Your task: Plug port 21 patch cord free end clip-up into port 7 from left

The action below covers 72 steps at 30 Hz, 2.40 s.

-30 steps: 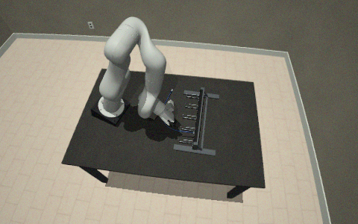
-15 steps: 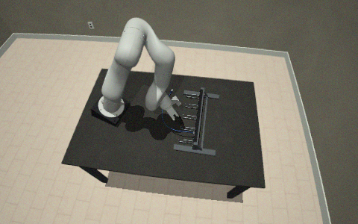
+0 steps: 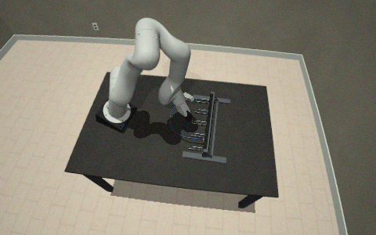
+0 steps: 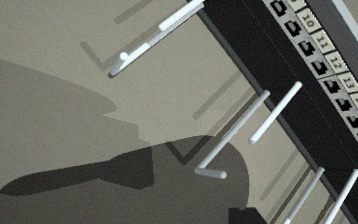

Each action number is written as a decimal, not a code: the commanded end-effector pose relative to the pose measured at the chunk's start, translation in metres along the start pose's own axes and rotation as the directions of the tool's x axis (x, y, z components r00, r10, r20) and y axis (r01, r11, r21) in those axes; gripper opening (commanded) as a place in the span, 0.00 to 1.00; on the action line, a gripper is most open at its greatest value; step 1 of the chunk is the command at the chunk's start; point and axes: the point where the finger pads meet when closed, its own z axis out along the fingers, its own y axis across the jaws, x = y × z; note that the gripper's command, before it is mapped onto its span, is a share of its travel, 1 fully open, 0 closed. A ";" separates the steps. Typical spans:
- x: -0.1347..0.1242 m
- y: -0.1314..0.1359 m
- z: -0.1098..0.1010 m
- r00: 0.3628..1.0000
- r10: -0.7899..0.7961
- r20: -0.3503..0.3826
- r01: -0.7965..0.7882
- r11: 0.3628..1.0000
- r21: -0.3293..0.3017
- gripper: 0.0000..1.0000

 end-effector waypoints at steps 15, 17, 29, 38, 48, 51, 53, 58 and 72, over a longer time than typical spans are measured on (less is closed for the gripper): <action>0.068 -0.115 -0.030 0.956 -0.290 0.043 0.271 0.931 0.243 0.00; 0.074 -0.127 -0.034 0.950 -0.311 0.033 0.292 0.920 0.263 0.00; 0.108 -0.196 -0.066 0.905 -0.422 -0.055 0.411 0.831 0.375 0.00; 0.118 -0.220 -0.079 0.887 -0.453 -0.094 0.449 0.796 0.406 0.00; 0.119 -0.221 -0.079 0.887 -0.453 -0.095 0.450 0.795 0.406 0.00; 0.119 -0.221 -0.079 0.887 -0.453 -0.095 0.450 0.795 0.406 0.00; 0.119 -0.221 -0.079 0.887 -0.453 -0.095 0.450 0.795 0.406 0.00; 0.119 -0.221 -0.079 0.887 -0.453 -0.095 0.450 0.795 0.406 0.00; 0.119 -0.221 -0.079 0.887 -0.453 -0.095 0.450 0.795 0.406 0.00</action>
